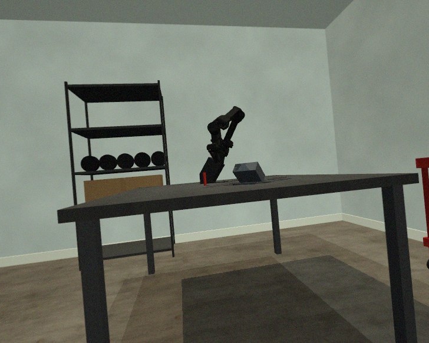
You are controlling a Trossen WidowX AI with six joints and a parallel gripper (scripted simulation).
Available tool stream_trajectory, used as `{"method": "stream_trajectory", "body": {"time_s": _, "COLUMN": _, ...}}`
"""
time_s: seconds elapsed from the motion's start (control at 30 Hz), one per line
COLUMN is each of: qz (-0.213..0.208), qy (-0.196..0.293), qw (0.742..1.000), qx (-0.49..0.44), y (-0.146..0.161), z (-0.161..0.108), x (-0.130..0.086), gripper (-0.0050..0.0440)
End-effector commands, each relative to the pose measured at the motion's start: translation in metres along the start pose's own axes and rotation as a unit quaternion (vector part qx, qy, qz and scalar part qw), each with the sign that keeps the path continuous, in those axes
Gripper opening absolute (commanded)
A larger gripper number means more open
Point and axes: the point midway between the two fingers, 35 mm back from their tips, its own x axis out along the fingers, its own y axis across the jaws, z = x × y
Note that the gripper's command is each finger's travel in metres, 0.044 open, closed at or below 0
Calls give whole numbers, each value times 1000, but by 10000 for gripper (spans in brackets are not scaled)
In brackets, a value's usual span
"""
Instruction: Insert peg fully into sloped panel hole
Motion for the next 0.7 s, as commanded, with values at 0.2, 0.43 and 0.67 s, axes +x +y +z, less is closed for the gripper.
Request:
{"method": "stream_trajectory", "body": {"time_s": 0.2, "qz": 13, "qy": 28, "qw": 996, "qx": 81, "y": 16, "z": -54, "x": -8, "gripper": 440}}
{"method": "stream_trajectory", "body": {"time_s": 0.43, "qz": 24, "qy": 40, "qw": 991, "qx": 128, "y": 28, "z": -81, "x": -11, "gripper": 440}}
{"method": "stream_trajectory", "body": {"time_s": 0.67, "qz": 41, "qy": 51, "qw": 980, "qx": 190, "y": 50, "z": -113, "x": -16, "gripper": 440}}
